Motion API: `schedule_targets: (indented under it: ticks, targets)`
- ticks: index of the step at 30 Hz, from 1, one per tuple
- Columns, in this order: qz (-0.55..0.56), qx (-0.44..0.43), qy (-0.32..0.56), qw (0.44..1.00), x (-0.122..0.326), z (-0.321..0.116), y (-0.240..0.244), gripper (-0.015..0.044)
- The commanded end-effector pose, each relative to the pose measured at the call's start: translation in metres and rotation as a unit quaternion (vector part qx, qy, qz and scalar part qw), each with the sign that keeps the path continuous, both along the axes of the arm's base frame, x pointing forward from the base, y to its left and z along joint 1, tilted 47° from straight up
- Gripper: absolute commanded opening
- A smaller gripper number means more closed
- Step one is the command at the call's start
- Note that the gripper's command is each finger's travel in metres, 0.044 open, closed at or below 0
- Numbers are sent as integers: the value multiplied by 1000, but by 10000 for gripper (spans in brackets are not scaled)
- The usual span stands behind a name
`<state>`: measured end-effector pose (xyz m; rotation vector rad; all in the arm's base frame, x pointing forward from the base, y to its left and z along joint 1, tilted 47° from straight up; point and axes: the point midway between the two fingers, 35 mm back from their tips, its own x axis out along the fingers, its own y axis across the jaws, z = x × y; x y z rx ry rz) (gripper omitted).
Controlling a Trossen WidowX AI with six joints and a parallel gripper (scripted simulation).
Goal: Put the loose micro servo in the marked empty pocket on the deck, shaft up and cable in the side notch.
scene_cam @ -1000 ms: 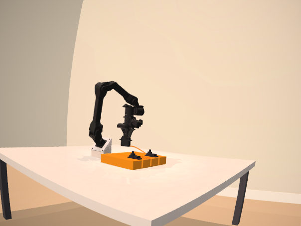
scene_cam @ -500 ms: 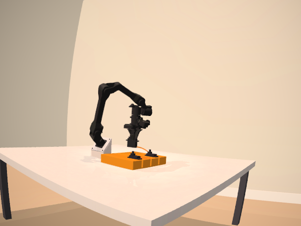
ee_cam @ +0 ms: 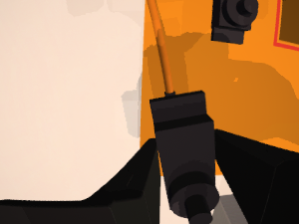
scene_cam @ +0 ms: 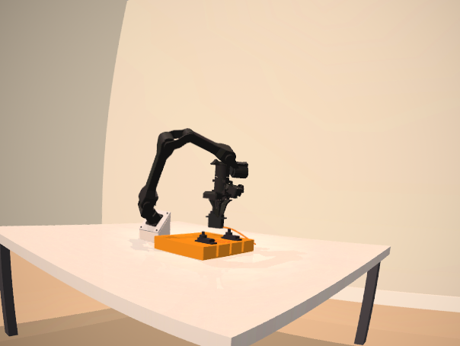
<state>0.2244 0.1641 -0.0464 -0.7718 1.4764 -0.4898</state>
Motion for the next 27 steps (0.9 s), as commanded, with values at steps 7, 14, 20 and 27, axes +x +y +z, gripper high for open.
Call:
schedule_targets:
  ticks: [7,14,20,27]
  targets:
    - [5,-2,2,1000,5,15,-12,0]
    - [5,-3,2,1000,5,39,-36,0]
    - [5,-4,2,1000,5,61,-56,0]
    - [5,-5,3,1000,4,85,-80,0]
